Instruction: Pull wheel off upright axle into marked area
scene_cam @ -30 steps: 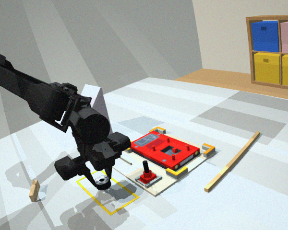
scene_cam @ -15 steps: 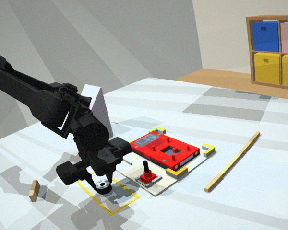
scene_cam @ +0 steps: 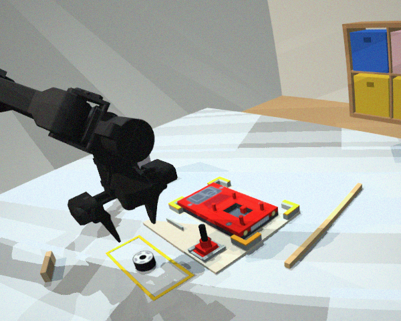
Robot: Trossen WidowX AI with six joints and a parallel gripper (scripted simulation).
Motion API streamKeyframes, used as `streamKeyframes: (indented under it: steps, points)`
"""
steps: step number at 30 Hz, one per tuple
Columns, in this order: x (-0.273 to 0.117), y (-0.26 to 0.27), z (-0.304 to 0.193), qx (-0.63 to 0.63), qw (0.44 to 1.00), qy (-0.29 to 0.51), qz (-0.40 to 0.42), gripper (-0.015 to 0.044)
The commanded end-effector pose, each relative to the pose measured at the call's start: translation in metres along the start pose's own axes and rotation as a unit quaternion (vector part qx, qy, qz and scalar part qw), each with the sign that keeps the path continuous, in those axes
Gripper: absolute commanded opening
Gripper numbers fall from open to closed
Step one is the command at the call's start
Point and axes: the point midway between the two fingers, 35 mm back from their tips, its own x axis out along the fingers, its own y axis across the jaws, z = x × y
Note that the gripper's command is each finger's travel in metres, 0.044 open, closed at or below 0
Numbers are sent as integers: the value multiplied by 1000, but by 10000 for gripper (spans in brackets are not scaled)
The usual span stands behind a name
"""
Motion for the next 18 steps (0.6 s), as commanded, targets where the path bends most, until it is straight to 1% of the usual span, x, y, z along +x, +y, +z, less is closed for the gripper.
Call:
streamKeyframes:
  steps: [1, 2, 5, 18]
  points:
    - [-23, 20, -33, -10, 1000, 4, 6, 431]
    - [-31, 25, -46, -10, 1000, 5, 5, 440]
    - [-45, 33, -74, -8, 1000, 8, -1, 440]
    - [-46, 33, -76, -8, 1000, 8, -2, 440]
